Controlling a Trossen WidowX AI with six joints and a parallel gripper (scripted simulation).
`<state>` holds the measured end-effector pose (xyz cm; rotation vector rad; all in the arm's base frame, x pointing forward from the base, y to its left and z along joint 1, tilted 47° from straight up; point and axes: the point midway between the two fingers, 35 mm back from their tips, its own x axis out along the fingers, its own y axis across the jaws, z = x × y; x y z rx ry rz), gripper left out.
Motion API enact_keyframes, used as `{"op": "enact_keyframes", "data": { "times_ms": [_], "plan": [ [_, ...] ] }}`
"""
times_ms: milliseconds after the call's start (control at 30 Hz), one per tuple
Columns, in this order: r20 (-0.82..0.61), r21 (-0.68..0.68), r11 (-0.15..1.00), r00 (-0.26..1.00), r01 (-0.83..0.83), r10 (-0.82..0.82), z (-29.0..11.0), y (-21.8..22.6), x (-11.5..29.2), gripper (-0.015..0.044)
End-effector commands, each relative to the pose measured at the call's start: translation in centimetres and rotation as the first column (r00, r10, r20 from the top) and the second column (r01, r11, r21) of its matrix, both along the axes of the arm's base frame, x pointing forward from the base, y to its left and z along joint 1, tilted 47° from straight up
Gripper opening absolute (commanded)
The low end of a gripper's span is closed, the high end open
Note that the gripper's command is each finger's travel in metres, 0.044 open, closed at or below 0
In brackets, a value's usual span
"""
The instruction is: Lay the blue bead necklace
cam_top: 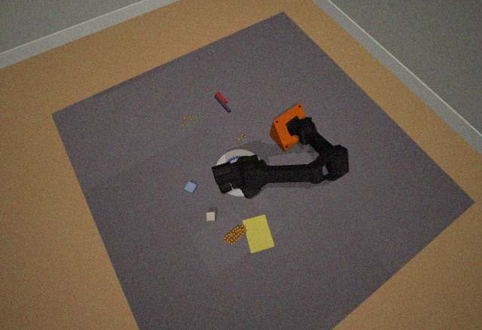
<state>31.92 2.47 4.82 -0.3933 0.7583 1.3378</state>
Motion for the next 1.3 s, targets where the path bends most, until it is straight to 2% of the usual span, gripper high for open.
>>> {"op": "enact_keyframes", "data": {
  "times_ms": [0, 433, 600, 1267],
  "plan": [
    [-0.005, 0.005, 1.0, 1.0, 0.002, -0.002, -0.6, 0.6, 0.0, 0.012],
    [-0.007, 0.007, 1.0, 1.0, 0.001, -0.001, -1.6, 1.7, -0.1, 0.012],
    [-0.004, 0.003, 1.0, 1.0, -0.003, 0.003, -1.4, 1.5, -0.1, 0.0],
    [-0.004, 0.003, 1.0, 1.0, -0.003, 0.003, -1.4, 1.5, -0.1, 0.0]
  ]
}}
